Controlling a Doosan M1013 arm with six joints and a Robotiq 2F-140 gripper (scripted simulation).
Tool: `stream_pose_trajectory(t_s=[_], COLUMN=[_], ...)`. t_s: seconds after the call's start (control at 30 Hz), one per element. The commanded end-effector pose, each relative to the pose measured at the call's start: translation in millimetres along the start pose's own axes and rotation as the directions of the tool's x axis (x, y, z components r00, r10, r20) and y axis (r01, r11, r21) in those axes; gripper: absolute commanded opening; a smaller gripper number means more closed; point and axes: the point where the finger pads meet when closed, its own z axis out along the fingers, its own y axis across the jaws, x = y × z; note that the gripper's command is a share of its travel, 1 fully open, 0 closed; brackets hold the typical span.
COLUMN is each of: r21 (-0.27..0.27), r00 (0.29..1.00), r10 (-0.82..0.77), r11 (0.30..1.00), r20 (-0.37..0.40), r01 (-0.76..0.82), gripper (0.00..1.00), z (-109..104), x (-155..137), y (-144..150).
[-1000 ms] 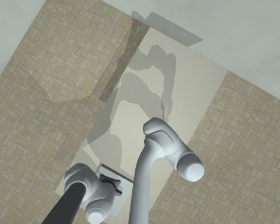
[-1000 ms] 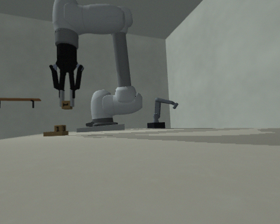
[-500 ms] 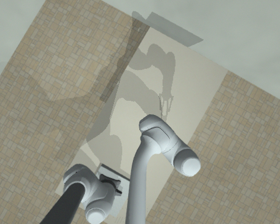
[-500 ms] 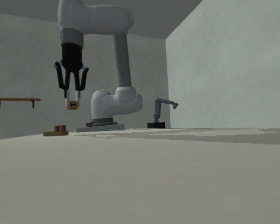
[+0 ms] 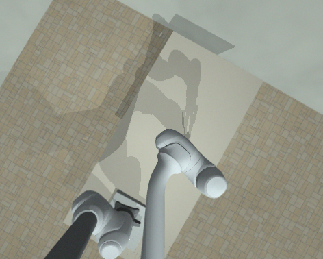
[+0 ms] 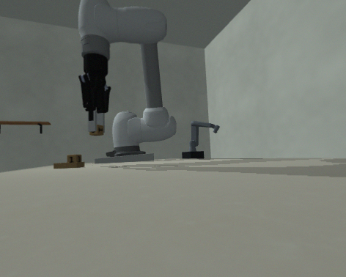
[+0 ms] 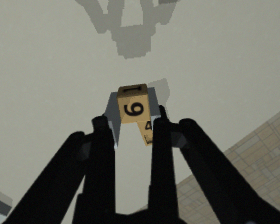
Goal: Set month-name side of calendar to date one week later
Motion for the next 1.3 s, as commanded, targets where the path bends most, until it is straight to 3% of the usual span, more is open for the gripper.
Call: stream_pose_trajectory(t_s=[0.0,0.27,0.97,1.27], r21=[0.003,0.001,0.001,0.001], r00=[0.986,0.925,0.92,0.92], r10=[-0.168,-0.381,-0.391,-0.391], r11=[0.986,0.925,0.92,0.92], r20=[-0.008,-0.008,-0.008,-0.009], r01=[0.168,0.381,0.391,0.391], gripper=[0.25,0.25,0.25,0.25], z=[0.2,0.8,2.0,27.4], x=[6.3,14.5,15.0,15.1], y=[-1.9,-4.4,-4.5,-4.5])
